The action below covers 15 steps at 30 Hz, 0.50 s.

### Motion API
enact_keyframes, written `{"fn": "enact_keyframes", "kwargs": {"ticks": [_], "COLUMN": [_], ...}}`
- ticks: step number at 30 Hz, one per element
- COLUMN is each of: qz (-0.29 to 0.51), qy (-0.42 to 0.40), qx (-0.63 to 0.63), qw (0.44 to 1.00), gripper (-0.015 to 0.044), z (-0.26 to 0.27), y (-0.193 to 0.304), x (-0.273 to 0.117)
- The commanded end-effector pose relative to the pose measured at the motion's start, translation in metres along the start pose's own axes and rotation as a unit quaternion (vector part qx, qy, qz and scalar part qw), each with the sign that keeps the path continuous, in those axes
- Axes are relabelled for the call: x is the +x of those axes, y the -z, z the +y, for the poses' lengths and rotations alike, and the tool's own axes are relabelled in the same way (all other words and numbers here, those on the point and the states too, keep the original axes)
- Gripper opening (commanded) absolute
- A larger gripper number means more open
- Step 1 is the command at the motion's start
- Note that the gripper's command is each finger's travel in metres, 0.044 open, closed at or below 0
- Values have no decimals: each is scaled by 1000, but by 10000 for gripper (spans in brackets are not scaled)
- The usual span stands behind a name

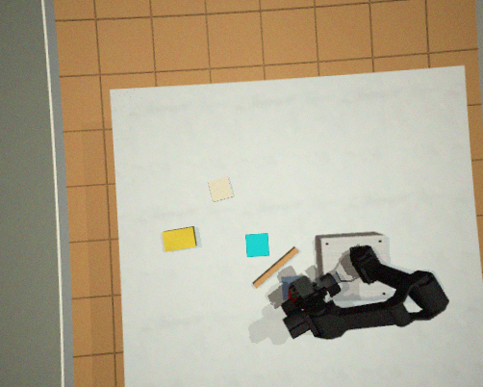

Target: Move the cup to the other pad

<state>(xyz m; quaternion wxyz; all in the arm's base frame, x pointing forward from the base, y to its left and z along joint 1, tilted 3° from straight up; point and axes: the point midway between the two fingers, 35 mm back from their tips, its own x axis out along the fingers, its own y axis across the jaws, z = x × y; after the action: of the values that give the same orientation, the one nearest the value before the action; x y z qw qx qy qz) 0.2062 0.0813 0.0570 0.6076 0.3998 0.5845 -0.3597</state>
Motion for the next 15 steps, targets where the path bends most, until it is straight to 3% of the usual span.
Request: {"fn": "enact_keyframes", "kwargs": {"ticks": [1, 15], "qz": [0, 1], "qy": [0, -1], "qx": [0, -1], "qw": [1000, 1000], "gripper": [0, 0], "z": [0, 3], "y": [0, -16], "x": [0, 0]}}
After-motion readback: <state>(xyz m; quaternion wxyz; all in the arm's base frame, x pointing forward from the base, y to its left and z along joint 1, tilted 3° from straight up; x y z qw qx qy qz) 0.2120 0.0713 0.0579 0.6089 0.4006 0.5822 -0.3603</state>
